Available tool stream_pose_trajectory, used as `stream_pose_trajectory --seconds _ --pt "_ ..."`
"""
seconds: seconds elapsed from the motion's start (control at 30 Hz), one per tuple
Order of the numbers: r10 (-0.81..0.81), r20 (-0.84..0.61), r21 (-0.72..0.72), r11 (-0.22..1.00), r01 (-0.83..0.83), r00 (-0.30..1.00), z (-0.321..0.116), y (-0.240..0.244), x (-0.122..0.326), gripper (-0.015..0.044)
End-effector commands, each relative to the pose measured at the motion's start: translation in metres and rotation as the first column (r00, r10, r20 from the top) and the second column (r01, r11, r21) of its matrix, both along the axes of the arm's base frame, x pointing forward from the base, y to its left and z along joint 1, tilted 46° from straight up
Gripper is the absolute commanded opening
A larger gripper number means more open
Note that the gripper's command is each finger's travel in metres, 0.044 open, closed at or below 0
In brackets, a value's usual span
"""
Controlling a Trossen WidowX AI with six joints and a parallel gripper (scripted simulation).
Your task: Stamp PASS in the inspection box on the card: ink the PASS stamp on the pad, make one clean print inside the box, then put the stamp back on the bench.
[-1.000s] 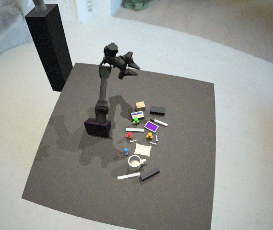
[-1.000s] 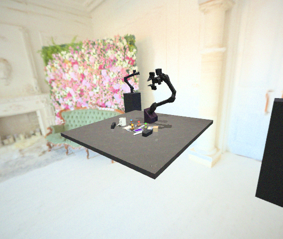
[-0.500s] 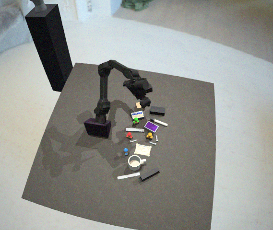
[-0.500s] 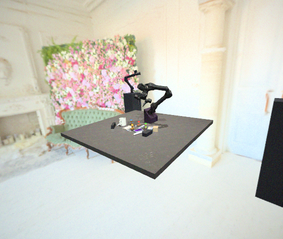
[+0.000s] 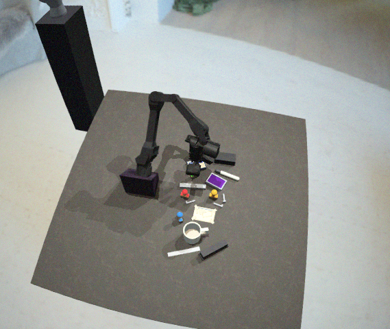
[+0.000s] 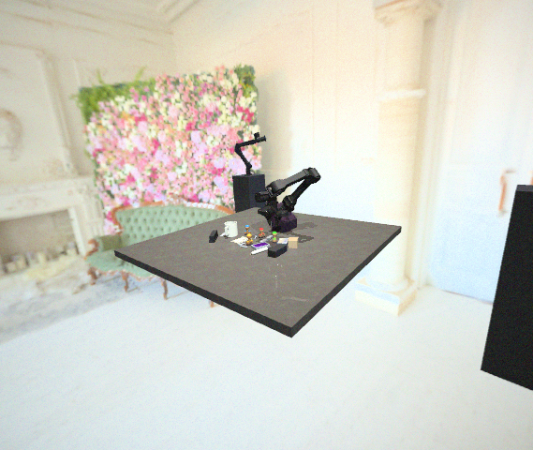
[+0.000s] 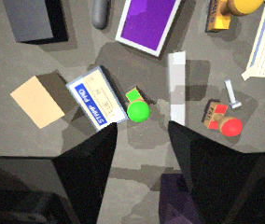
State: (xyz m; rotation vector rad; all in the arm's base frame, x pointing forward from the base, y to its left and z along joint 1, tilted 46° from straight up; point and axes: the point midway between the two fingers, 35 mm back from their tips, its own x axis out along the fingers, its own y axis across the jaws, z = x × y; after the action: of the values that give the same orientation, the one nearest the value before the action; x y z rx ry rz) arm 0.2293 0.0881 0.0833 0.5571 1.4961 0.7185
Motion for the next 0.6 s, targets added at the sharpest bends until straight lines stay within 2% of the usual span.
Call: stream_pose_trajectory --seconds 0.0,0.57 --pt "-0.003 -0.022 -0.01 1.0 0.002 1.0 -0.001 0.004 -0.006 0.0226" --pt "-0.003 -0.021 -0.015 1.0 0.003 1.0 -0.019 0.021 -0.005 0.0226"
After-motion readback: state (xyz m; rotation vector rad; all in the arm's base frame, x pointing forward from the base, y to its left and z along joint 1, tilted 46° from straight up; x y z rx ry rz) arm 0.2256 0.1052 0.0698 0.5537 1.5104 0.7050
